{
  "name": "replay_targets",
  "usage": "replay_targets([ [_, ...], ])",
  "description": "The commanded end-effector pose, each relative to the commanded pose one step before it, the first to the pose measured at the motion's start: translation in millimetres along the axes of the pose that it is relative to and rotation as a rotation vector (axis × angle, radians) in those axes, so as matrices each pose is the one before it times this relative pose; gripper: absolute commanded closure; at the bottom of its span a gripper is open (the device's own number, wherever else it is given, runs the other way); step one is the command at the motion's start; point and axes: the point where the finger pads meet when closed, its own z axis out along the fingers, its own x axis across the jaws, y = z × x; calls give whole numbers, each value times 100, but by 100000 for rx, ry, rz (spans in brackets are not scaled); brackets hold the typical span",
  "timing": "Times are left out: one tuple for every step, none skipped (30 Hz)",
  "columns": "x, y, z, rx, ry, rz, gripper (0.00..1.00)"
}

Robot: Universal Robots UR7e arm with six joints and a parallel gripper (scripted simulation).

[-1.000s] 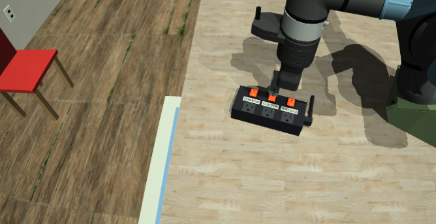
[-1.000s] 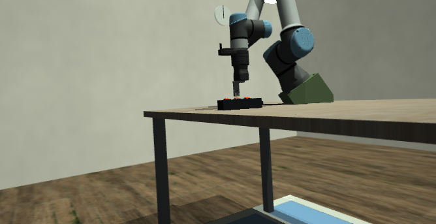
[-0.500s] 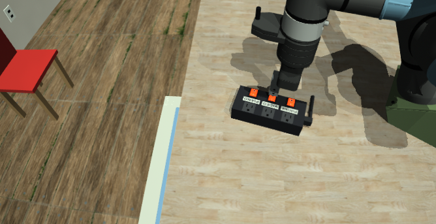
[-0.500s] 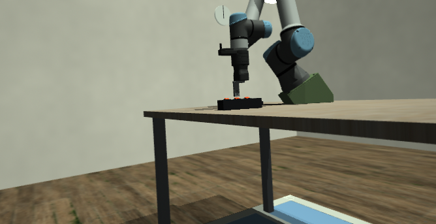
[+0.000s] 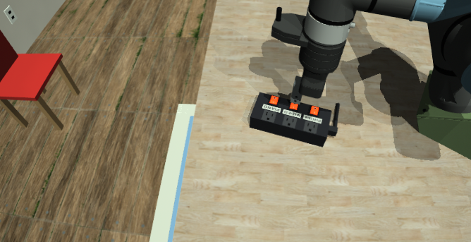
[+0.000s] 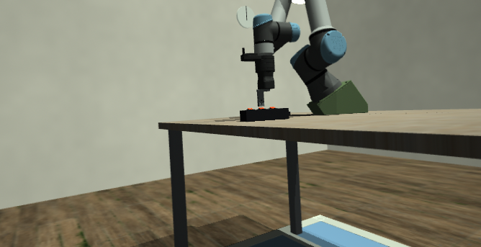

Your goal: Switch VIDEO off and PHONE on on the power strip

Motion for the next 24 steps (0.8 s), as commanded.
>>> replay_targets([
  [-6,-34,-26,105,-27,12,100],
  [0,0,0,0,0,0,100],
  [0,0,0,0,0,0,100],
  [0,0,0,0,0,0,100],
  [0,0,0,0,0,0,100],
  [0,0,0,0,0,0,100],
  [0,0,0,0,0,0,100],
  [0,0,0,0,0,0,100],
  [0,0,0,0,0,0,100],
  [0,0,1,0,0,0,100],
  [0,0,3,0,0,0,100],
  [0,0,6,0,0,0,100],
  [0,0,9,0,0,0,100],
  [0,0,0,0,0,0,100],
  [0,0,0,0,0,0,100],
  [0,0,12,0,0,0,100],
  [0,0,16,0,0,0,100],
  [0,0,20,0,0,0,100],
  [0,0,23,0,0,0,100],
  [0,0,27,0,0,0,100],
  [0,0,31,0,0,0,100],
  [0,0,34,0,0,0,100],
  [0,0,37,0,0,0,100],
  [0,0,39,0,0,0,100],
])
